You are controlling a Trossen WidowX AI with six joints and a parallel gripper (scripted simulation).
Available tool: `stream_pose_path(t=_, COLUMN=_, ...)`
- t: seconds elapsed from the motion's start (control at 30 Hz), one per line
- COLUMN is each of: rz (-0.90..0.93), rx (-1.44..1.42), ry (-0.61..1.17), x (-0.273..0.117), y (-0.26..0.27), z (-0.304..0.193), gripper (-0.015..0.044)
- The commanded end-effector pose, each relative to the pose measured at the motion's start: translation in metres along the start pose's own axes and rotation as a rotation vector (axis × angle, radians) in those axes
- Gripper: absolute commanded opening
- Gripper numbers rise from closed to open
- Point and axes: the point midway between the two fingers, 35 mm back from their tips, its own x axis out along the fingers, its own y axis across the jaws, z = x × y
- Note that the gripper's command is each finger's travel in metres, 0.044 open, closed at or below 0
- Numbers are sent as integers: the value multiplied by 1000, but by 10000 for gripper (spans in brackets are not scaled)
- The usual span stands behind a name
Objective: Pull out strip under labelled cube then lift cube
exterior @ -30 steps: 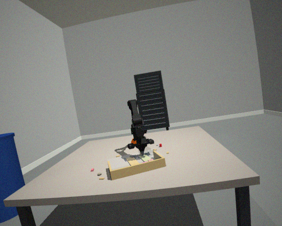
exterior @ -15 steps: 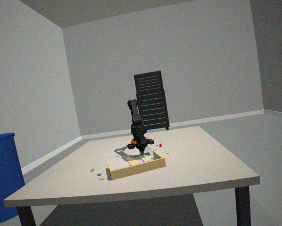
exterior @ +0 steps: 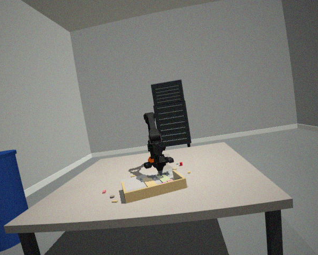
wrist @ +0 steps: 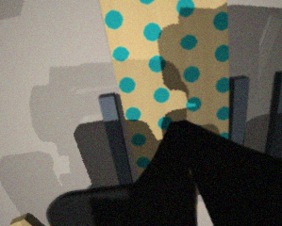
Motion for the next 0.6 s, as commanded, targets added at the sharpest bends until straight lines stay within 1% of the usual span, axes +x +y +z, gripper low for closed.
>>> stream_pose_path(t=0.0, rz=-3, rx=2, ry=2, x=1, y=0, z=-1, gripper=0)
stream_pose_path(t=0.57, rz=-3, rx=2, ry=2, x=3, y=0, z=-1, gripper=0)
